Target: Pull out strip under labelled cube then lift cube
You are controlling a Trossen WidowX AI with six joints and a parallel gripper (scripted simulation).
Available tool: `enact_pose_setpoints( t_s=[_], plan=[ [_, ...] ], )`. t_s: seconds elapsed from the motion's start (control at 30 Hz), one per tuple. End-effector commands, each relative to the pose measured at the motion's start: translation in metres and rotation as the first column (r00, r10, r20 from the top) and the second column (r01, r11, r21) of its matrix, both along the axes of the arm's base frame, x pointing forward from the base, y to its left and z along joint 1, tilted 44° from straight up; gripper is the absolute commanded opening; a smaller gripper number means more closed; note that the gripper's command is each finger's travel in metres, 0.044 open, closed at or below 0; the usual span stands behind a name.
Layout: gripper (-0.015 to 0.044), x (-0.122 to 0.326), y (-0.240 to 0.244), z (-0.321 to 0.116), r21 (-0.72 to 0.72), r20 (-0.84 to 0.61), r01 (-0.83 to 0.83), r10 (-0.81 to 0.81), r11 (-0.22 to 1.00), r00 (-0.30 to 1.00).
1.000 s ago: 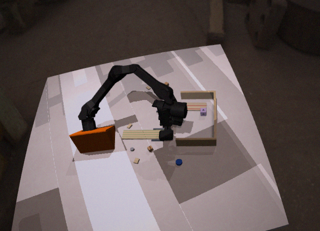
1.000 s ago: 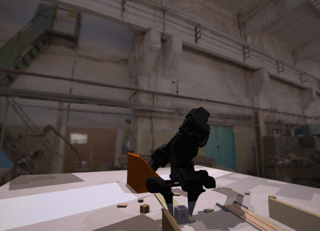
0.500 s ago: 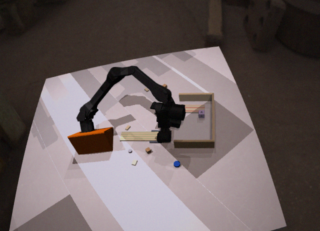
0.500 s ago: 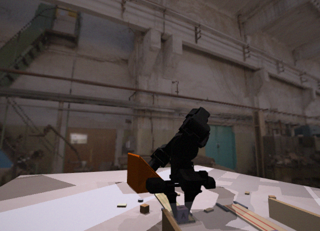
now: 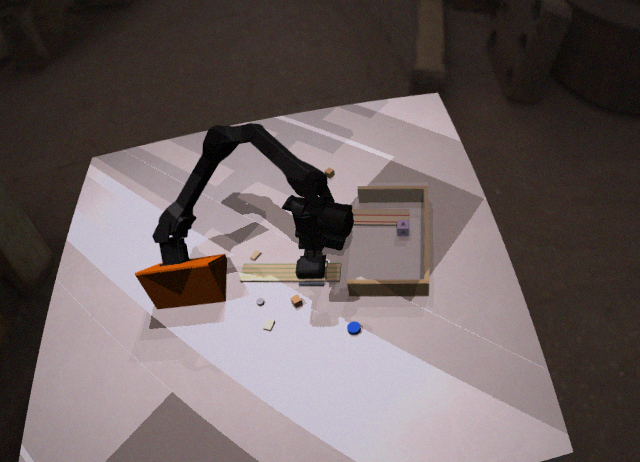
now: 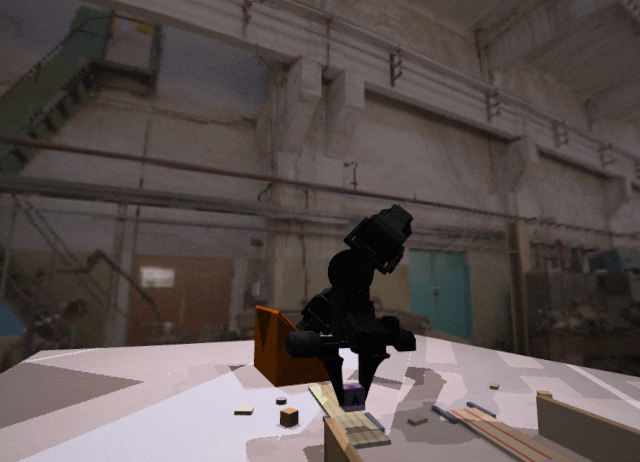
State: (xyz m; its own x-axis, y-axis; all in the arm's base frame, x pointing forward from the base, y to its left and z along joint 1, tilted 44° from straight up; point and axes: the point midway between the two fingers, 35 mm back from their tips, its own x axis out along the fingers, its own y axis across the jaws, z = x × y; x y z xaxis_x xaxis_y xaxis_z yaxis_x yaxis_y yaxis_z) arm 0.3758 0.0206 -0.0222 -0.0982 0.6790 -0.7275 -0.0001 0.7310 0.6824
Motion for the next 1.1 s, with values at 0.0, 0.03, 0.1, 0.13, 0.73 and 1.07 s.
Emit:
enact_pose_setpoints(
  t_s=[0.0, 0.03, 0.1, 0.13, 0.73, 1.07],
  plan=[
    [0.0000, -0.021, -0.010, 0.011, -0.001, 0.001, -0.010, 0.010, 1.000, 1.000],
    [0.0000, -0.023, -0.011, 0.013, -0.001, 0.001, -0.010, 0.010, 1.000, 1.000],
    [0.0000, -0.024, -0.011, 0.013, -0.001, 0.001, -0.011, 0.011, 1.000, 1.000],
    [0.0000, -0.024, -0.011, 0.013, -0.001, 0.001, -0.011, 0.011, 1.000, 1.000],
    [0.0000, -0.071, -0.015, 0.016, -0.001, -0.003, -0.011, 0.011, 1.000, 1.000],
    [0.0000, -0.067, -0.040, 0.042, -0.003, -0.003, -0.011, 0.011, 1.000, 1.000]
  ],
)
